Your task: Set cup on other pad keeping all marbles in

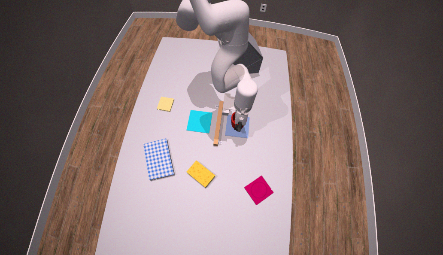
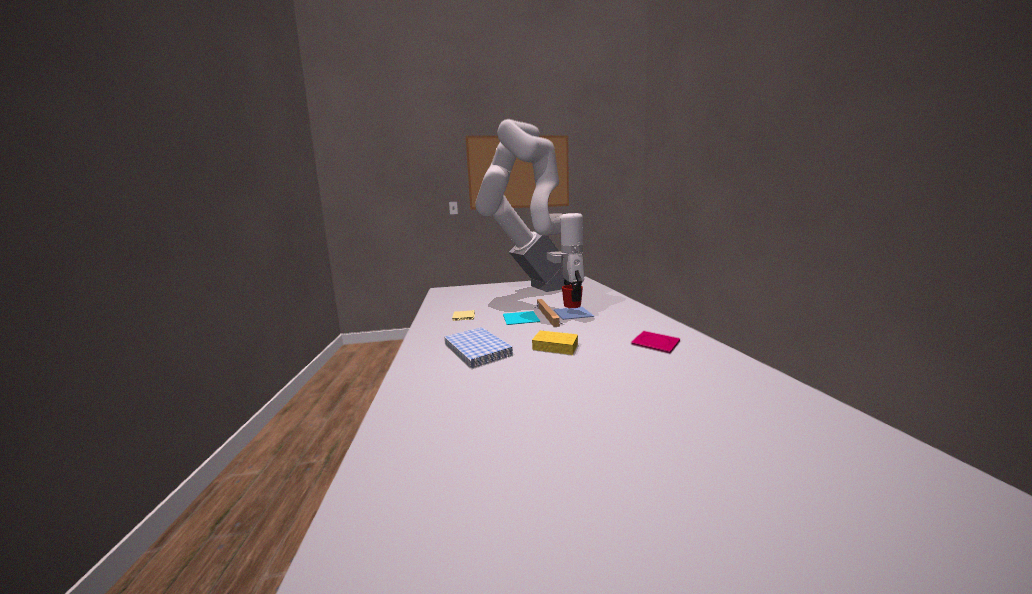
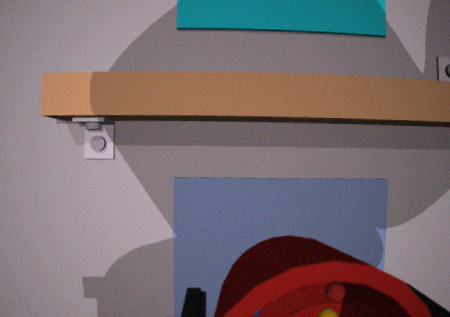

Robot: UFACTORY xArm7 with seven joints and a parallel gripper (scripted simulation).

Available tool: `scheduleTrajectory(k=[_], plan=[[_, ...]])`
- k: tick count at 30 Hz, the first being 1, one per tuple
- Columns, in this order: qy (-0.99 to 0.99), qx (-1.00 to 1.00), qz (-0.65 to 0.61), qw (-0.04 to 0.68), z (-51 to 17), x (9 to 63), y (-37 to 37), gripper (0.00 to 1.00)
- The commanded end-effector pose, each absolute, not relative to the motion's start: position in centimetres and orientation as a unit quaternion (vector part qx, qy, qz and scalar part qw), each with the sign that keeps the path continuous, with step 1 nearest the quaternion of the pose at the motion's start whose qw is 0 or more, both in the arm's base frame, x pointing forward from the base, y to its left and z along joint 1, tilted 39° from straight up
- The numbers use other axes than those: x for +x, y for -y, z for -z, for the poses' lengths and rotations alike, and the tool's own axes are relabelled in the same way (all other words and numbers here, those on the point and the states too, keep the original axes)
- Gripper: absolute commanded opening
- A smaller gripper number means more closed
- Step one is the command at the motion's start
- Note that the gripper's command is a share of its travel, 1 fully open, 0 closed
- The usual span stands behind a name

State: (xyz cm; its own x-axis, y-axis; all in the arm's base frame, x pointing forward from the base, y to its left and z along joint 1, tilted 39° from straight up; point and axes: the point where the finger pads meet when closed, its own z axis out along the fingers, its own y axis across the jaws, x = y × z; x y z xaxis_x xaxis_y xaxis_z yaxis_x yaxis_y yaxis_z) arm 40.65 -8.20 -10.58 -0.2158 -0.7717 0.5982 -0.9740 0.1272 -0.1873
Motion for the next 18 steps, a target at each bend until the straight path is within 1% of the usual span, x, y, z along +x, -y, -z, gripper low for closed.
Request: scheduleTrajectory(k=[1, 18], plan=[[0.728, 0.600, -0.279, 0.180, 9.5, 40.7, 7.3, 0.85], [0.728, 0.600, -0.279, 0.180, 8.4, 40.6, 6.4, 0.85]])
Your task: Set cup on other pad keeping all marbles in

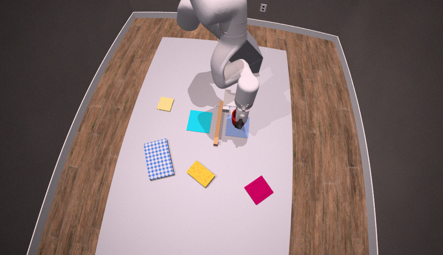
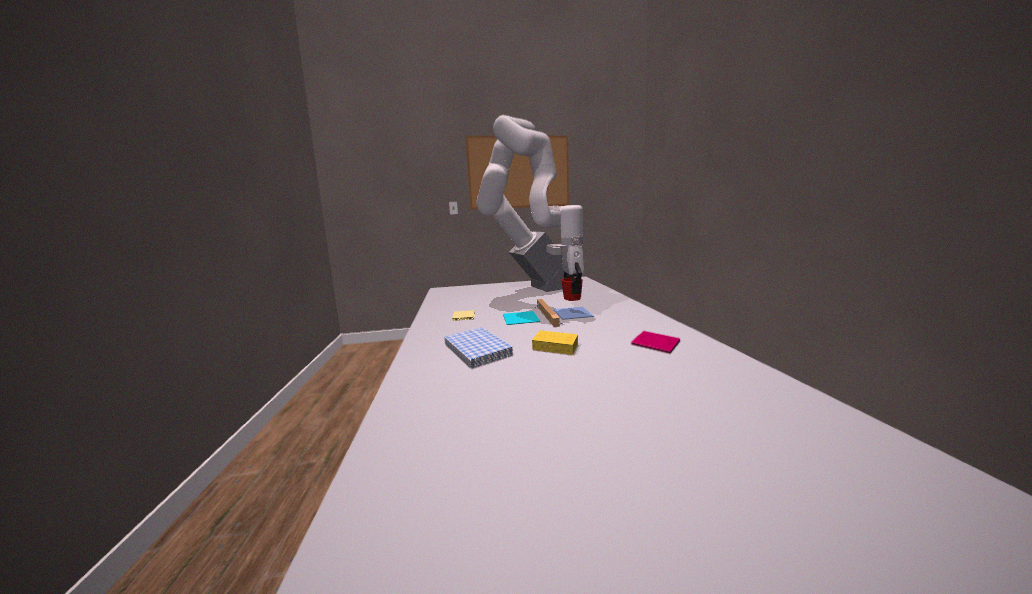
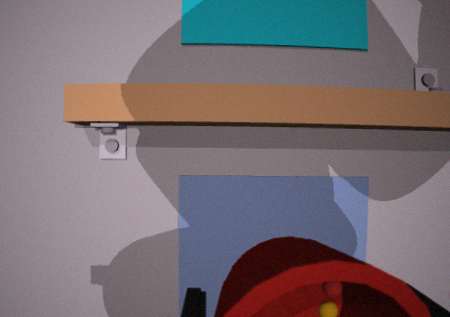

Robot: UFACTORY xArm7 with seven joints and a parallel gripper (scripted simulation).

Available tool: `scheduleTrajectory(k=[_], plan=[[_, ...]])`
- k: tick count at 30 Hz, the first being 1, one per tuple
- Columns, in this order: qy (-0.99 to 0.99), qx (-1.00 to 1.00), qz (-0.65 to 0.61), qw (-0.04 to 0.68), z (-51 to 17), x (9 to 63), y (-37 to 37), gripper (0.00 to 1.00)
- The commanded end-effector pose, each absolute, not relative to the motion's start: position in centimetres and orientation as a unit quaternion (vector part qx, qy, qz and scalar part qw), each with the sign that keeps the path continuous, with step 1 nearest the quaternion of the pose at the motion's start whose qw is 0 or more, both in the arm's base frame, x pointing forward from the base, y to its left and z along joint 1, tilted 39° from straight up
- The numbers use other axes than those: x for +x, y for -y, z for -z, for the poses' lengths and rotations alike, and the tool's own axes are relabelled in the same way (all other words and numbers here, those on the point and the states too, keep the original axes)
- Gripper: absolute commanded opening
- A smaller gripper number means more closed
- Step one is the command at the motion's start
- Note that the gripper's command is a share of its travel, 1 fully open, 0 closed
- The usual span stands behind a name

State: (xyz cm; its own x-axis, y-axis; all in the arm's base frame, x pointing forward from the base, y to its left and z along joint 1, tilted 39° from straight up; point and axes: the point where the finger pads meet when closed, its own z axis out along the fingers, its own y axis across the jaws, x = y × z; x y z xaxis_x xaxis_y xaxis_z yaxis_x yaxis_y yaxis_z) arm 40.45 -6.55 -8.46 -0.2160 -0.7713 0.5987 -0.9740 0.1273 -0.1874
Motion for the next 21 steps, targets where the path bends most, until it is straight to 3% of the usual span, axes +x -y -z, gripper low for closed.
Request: scheduleTrajectory(k=[1, 21], plan=[[0.728, 0.600, -0.279, 0.180, 8.4, 40.6, 6.4, 0.85], [0.728, 0.600, -0.279, 0.180, 7.5, 40.2, 7.6, 0.85]])
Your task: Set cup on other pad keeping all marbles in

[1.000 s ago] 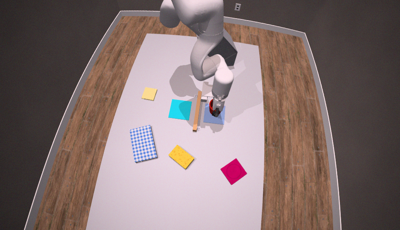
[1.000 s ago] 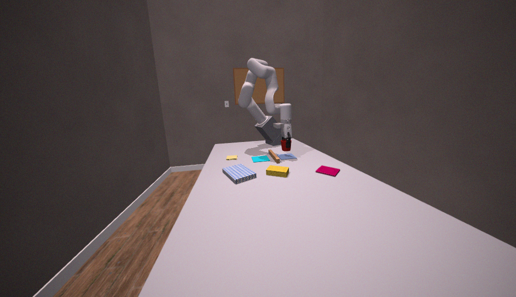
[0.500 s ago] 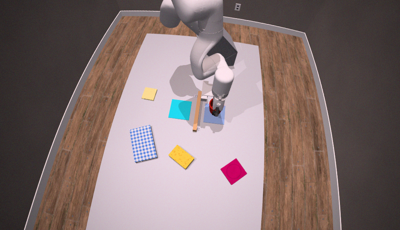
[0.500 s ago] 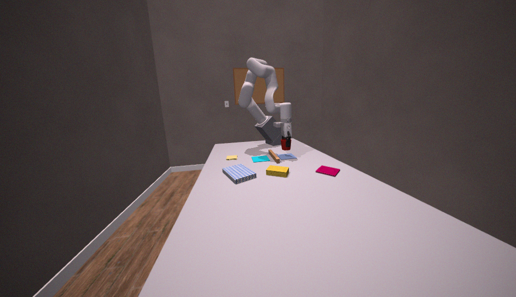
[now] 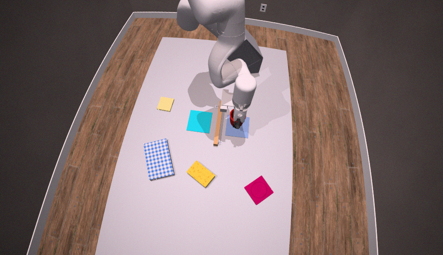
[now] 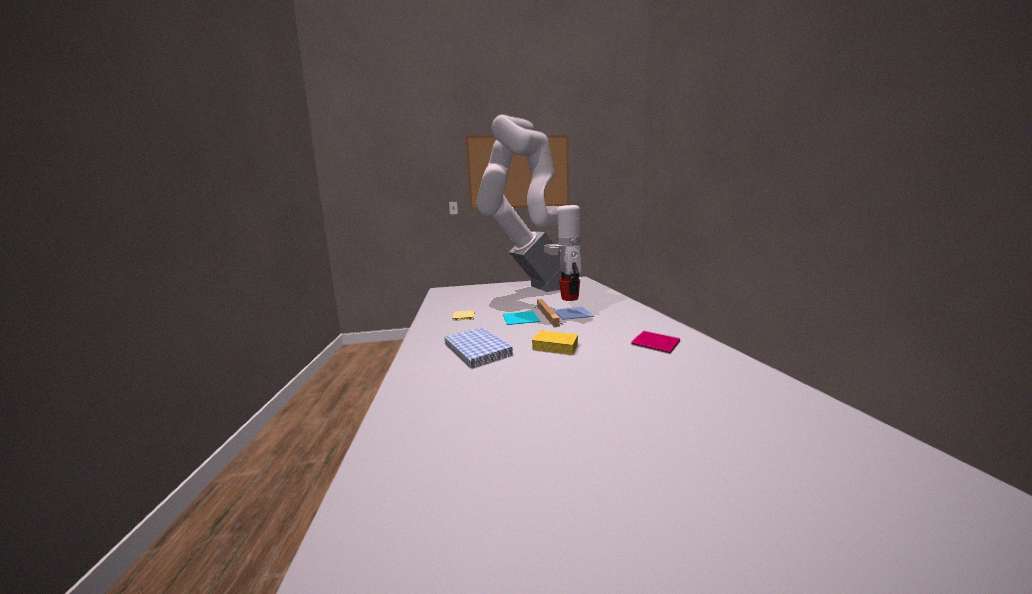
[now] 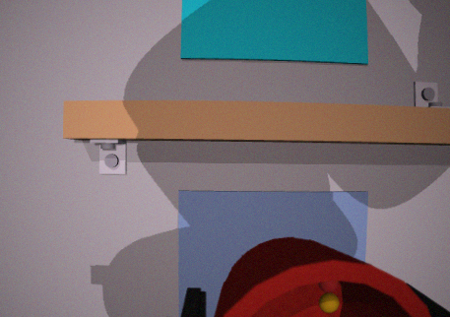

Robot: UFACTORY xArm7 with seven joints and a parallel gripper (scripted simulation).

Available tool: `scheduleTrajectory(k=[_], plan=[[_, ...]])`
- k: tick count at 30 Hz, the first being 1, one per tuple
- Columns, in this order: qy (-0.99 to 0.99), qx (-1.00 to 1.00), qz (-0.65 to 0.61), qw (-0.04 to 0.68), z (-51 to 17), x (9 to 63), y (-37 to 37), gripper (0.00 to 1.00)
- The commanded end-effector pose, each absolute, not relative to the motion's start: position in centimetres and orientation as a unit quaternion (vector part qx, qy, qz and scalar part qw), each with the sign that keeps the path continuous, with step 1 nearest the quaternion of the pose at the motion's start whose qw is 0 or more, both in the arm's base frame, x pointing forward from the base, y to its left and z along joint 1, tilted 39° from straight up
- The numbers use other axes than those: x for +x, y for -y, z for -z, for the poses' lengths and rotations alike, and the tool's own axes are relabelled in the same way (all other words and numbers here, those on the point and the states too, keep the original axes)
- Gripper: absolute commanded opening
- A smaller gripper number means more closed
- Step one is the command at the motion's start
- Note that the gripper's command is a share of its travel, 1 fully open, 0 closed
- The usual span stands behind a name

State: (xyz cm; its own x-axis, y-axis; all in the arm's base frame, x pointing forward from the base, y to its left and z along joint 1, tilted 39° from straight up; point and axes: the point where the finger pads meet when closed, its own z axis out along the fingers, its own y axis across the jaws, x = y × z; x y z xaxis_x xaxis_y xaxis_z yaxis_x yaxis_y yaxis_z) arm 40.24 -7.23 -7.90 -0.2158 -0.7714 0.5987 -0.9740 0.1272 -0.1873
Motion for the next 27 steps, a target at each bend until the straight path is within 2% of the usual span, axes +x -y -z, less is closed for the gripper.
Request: scheduleTrajectory(k=[1, 27], plan=[[0.728, 0.600, -0.279, 0.180, 7.5, 40.2, 7.6, 0.85], [0.728, 0.600, -0.279, 0.180, 1.4, 37.9, 15.5, 0.85]])
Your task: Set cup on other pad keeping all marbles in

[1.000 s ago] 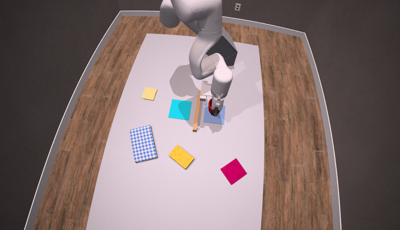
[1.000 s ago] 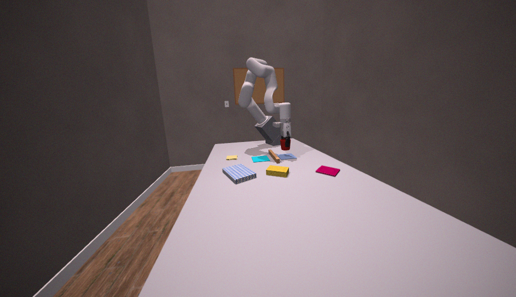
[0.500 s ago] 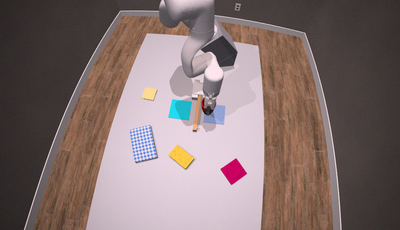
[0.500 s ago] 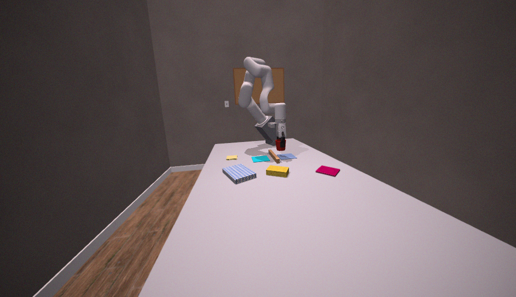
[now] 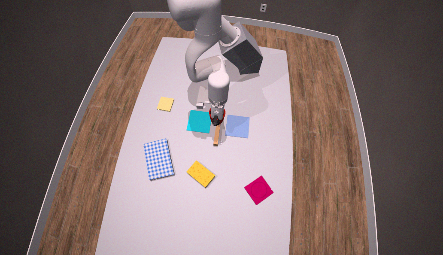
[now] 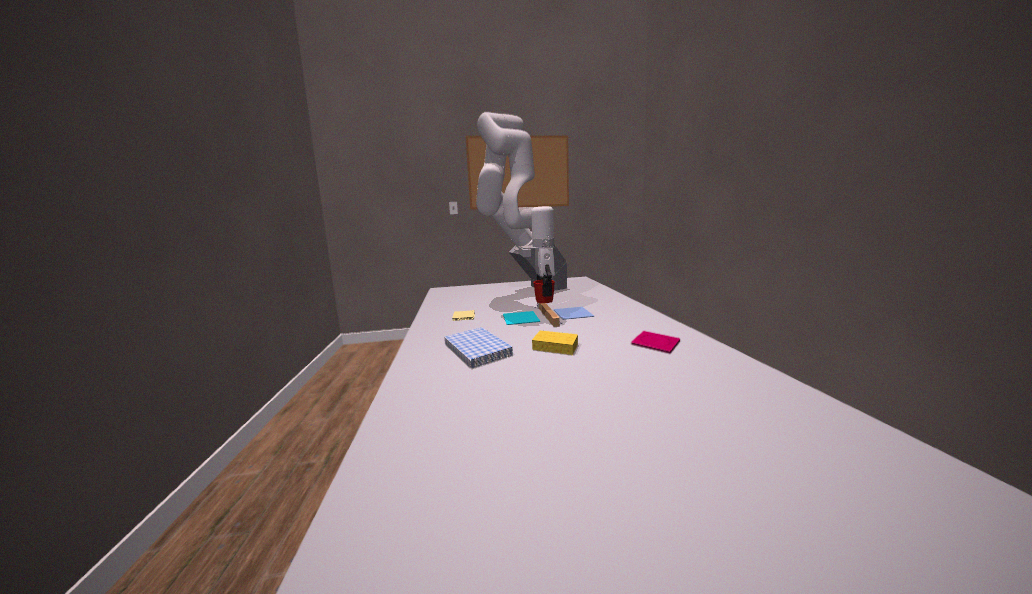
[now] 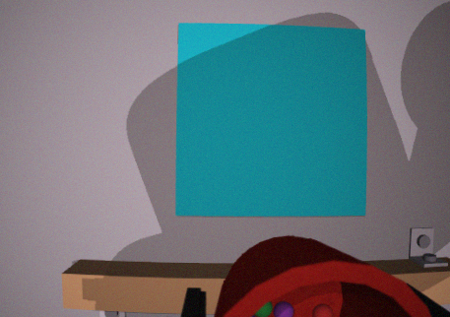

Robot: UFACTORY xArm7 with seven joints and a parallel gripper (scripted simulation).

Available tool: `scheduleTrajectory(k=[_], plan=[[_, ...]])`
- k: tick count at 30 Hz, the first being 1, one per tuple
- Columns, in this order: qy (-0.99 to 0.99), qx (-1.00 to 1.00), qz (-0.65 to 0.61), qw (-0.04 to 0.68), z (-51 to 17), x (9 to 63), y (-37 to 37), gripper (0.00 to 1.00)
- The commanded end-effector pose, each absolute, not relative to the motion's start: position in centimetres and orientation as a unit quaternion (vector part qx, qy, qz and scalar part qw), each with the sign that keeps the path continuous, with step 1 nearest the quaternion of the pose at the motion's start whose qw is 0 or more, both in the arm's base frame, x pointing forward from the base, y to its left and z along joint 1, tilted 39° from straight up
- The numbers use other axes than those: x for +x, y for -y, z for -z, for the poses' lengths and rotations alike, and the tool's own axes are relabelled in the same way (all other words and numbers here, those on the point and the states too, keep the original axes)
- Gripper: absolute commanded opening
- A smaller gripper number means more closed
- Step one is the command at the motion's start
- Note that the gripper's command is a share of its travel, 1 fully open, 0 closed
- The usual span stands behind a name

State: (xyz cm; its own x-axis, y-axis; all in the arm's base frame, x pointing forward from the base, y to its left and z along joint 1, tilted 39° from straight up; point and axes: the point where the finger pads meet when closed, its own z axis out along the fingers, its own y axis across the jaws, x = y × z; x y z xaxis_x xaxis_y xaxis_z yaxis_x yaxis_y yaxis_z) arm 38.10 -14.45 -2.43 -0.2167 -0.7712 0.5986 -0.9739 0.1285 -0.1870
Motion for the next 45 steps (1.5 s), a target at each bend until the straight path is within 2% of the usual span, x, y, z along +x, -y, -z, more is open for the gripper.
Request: scheduleTrajectory(k=[1, 22, 45], plan=[[0.728, 0.600, -0.279, 0.180, 1.1, 37.8, 15.9, 0.85], [0.728, 0.600, -0.279, 0.180, -2.5, 36.4, 20.5, 0.85], [0.728, 0.600, -0.279, 0.180, -2.9, 36.3, 21.0, 0.85]])
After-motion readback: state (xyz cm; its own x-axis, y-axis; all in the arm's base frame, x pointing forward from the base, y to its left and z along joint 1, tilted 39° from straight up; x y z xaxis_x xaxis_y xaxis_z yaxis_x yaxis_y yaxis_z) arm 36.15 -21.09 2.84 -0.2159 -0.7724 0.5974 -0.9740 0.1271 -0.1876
